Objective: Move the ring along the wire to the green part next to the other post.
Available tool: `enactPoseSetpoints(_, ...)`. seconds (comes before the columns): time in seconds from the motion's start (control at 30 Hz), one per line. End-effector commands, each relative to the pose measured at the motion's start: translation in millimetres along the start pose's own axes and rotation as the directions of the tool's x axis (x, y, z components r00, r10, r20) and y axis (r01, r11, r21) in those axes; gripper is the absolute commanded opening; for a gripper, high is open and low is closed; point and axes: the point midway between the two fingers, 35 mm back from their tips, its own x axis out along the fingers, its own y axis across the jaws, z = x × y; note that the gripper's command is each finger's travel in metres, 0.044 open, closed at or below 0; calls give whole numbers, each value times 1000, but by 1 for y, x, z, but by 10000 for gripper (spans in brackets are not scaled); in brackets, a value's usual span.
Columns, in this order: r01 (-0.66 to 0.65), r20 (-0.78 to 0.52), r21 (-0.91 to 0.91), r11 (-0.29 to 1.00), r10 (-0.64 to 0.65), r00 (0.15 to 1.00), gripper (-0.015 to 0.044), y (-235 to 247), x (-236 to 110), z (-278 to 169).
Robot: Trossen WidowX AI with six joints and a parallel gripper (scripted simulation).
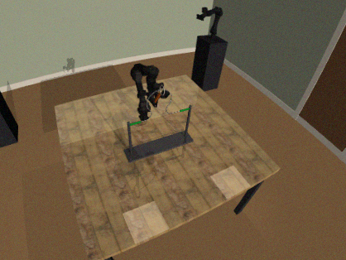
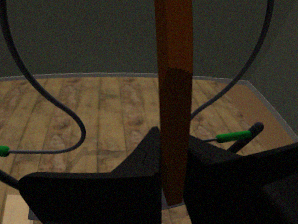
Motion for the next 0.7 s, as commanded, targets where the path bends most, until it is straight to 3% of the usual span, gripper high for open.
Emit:
enactPoseSetpoints(0.0, 30, 16, -47, 998, -29, 999, -150, -3, -2, 1)
enactPoseSetpoints(0.67, 161, 69, -271, 949, -148, 987, -150, -13, -2, 2)
